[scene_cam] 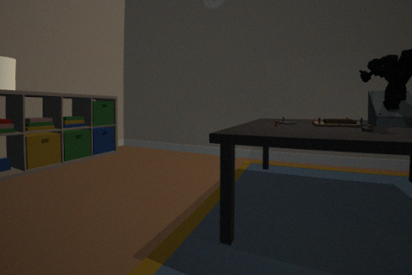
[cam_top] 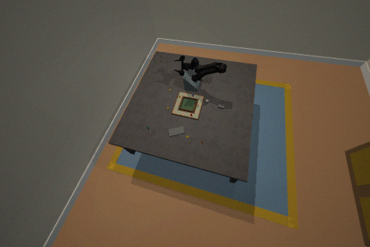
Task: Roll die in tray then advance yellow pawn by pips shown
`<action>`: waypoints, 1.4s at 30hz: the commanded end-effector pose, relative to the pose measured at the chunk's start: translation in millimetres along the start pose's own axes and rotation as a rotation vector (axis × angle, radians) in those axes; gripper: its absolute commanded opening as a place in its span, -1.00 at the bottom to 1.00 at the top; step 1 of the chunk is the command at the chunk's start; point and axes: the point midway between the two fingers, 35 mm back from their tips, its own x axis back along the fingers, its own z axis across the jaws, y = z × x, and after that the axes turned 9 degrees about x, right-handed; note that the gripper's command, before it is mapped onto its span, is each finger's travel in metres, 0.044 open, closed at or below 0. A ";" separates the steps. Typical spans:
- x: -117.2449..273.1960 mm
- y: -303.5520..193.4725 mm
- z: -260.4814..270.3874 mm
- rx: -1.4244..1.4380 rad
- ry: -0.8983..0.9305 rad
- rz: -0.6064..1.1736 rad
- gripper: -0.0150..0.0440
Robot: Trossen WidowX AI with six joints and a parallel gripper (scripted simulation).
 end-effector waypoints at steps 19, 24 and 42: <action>15.1 84.5 189.7 -0.039 0.905 0.072 0.44; 66.3 106.0 245.1 0.025 1.199 0.153 0.44; 304.6 113.6 281.6 0.446 1.898 0.612 0.44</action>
